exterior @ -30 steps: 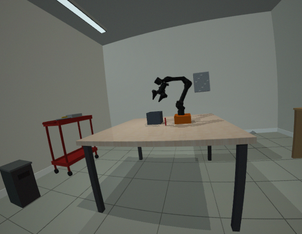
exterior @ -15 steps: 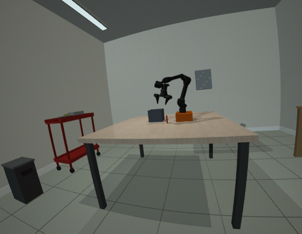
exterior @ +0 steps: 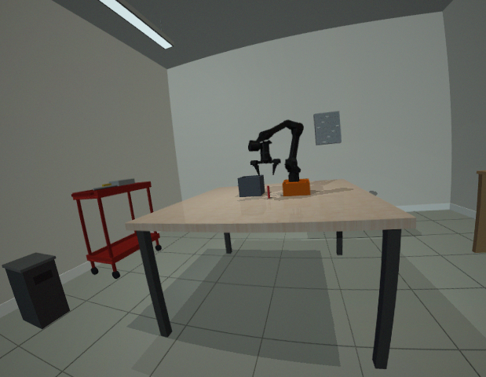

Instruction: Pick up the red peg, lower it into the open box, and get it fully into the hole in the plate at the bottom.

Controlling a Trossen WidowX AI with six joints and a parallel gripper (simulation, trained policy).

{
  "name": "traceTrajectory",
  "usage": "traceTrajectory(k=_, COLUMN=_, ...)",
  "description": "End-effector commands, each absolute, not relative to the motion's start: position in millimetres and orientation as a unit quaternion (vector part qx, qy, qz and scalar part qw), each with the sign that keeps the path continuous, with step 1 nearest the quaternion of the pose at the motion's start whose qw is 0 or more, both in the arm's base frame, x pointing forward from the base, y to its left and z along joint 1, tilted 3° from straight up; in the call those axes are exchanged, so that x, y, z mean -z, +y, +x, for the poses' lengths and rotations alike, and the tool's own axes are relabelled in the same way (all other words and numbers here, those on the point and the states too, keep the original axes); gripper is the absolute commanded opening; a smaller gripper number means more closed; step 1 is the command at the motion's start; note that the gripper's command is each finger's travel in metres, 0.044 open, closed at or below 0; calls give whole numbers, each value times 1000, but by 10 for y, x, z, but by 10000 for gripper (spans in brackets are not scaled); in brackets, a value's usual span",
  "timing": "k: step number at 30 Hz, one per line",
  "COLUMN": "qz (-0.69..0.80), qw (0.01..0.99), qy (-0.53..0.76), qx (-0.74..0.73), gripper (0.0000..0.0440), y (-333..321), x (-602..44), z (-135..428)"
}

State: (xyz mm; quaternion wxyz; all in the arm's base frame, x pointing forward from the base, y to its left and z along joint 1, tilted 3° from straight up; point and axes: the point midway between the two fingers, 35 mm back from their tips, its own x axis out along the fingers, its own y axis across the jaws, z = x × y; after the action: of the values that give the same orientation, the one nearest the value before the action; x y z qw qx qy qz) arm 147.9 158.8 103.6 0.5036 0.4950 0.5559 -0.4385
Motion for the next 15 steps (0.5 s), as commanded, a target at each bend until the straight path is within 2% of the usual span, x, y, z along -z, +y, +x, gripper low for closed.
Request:
traceTrajectory(k=1, qz=469, qw=512, qy=567, qx=444, gripper=440, y=1559, x=-933, z=1417)
traceTrajectory(k=15, qz=397, qw=549, qy=583, qx=448, gripper=440, y=1471, x=-487, z=1330)
